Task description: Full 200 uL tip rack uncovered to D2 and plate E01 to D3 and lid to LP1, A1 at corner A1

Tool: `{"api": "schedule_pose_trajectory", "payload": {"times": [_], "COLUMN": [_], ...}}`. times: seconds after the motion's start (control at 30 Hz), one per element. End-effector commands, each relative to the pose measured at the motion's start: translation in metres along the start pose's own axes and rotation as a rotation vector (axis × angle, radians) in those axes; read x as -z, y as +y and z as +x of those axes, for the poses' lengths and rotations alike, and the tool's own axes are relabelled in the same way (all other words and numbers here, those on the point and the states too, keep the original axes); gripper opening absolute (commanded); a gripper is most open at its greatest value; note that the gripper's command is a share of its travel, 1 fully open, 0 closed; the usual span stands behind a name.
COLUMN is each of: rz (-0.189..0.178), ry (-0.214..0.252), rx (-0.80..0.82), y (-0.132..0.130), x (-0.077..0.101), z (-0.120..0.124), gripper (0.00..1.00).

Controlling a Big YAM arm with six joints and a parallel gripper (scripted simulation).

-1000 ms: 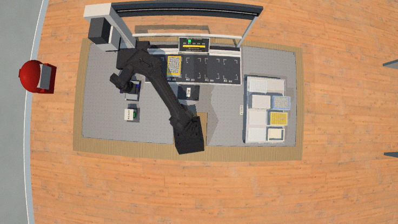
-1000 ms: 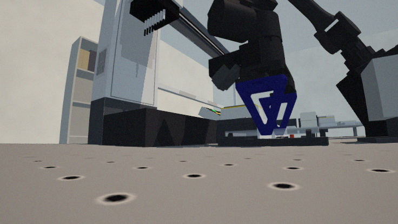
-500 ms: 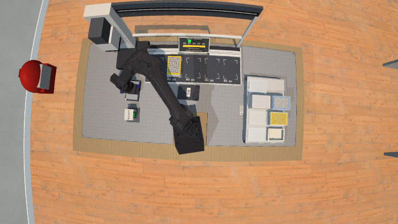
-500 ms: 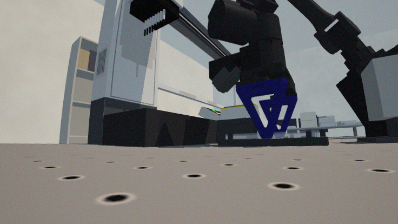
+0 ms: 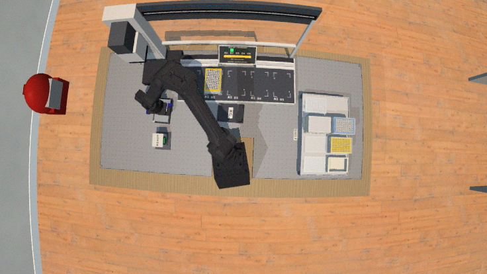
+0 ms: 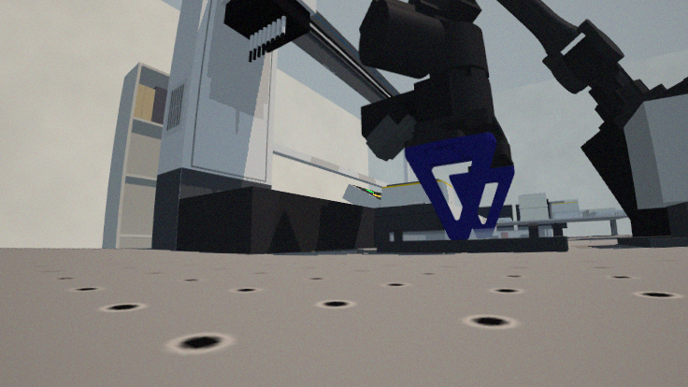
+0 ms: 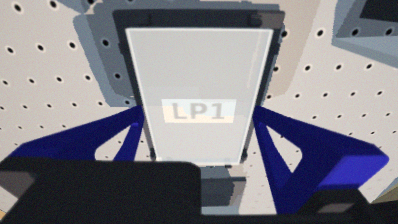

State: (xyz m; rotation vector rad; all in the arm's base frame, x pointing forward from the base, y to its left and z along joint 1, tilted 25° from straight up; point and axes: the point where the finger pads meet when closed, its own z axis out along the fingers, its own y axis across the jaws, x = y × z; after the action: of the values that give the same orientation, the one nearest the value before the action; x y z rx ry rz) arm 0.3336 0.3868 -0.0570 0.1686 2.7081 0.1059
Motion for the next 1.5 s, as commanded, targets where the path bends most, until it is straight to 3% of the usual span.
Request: {"api": "schedule_pose_trajectory", "payload": {"times": [0.0,1.2,1.23,1.47], "rz": [-0.025,-0.025,-0.032,-0.028], "ry": [-0.013,-0.013,-0.016,-0.01], "rx": [-0.004,-0.004,-0.004,-0.001], "y": [0.011,0.011,0.011,0.01], "x": [0.007,0.007,0.016,0.029], "z": [-0.007,-0.007,-0.011,-0.001], "gripper": [1.0,1.0,1.0,1.0]}}
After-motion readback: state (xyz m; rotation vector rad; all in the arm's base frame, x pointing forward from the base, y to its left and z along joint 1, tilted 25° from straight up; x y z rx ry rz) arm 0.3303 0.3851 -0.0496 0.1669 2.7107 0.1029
